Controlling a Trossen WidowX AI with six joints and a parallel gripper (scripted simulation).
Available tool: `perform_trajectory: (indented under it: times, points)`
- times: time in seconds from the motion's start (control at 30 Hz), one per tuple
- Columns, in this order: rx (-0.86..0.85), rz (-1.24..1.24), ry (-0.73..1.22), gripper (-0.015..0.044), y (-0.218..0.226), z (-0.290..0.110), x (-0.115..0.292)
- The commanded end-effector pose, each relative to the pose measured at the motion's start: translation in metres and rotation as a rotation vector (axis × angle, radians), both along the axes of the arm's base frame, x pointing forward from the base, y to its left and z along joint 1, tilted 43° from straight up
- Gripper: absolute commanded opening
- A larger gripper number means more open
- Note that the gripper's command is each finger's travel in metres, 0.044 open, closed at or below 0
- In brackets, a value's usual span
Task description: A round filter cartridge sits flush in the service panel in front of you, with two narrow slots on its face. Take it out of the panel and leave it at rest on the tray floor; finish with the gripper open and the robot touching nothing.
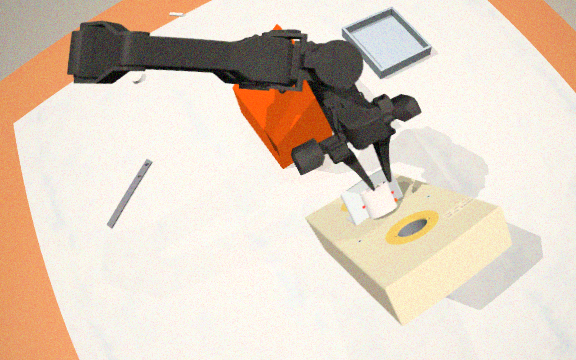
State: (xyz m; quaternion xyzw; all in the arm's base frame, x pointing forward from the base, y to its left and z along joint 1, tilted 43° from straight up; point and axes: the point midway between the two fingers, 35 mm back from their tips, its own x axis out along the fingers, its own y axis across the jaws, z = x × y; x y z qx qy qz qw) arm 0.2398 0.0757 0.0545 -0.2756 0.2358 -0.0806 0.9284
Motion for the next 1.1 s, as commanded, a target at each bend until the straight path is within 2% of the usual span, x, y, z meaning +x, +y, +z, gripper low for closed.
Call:
perform_trajectory:
  times: [0.0, 0.17, 0.43, 0.6, 0.67, 0.73, 0.83, 0.97, 1.07]
  points:
    - [0.019, -0.001, -0.018, 0.0112, 0.029, 0.032, 0.017]
    - [0.019, -0.001, -0.019, 0.0112, 0.039, 0.045, 0.021]
    - [0.021, 0.004, -0.013, 0.0322, 0.082, 0.089, 0.007]
    - [0.021, 0.005, -0.013, 0.0440, 0.083, 0.090, 0.007]
    - [0.021, 0.005, -0.013, 0.0440, 0.083, 0.090, 0.007]
    - [0.000, -0.009, 0.021, 0.0387, 0.077, 0.081, 0.007]
    - [-0.079, -0.080, 0.177, 0.0309, 0.045, 0.045, 0.001]
    - [-0.157, -0.187, 0.370, 0.0305, 0.004, 0.008, -0.016]
    - [-0.161, -0.193, 0.380, 0.0305, 0.002, 0.007, -0.018]
